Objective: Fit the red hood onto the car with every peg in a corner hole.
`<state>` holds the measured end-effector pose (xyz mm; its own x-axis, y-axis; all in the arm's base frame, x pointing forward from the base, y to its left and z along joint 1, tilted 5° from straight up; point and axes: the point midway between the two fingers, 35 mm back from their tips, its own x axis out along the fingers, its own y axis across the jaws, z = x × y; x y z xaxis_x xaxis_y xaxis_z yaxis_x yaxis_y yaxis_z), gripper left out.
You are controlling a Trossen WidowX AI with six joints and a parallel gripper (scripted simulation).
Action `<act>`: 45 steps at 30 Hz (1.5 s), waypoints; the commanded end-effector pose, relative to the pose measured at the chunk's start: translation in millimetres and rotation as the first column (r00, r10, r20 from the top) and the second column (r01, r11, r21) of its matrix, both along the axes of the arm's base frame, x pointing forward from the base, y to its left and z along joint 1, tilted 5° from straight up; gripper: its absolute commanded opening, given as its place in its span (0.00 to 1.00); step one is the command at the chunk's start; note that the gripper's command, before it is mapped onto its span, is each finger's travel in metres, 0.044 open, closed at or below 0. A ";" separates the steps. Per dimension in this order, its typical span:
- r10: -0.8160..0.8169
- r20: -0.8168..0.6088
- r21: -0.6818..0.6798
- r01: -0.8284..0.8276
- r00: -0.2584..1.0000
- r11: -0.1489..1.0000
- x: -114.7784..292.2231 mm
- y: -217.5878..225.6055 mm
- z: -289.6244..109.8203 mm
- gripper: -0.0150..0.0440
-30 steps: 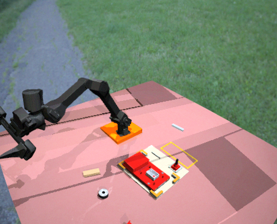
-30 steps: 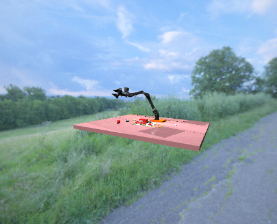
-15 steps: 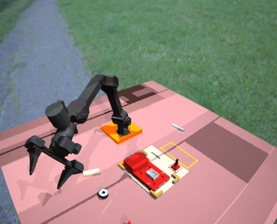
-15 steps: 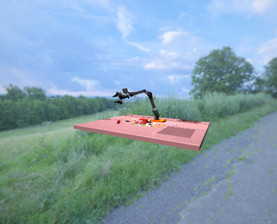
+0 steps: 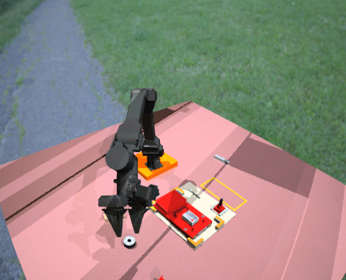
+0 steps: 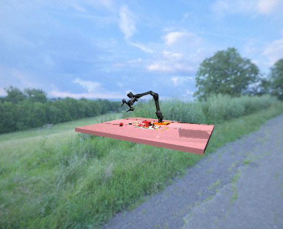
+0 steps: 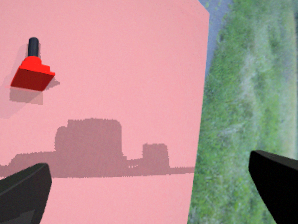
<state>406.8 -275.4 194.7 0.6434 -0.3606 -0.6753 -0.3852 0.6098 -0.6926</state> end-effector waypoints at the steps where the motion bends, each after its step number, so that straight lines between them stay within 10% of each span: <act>1: 0.093 -0.120 0.008 -0.092 0.988 0.996 -7.8 32.7 -18.6 1.00; 25: 0.683 -0.686 0.358 -0.702 0.249 0.615 -153.3 224.2 -84.9 1.00; 45: 0.685 -0.688 0.362 -0.704 0.241 0.611 -154.5 224.5 -93.0 1.00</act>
<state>254.4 -50.4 105.7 -0.0337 -0.0440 -0.9985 -0.9864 -0.1596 0.0403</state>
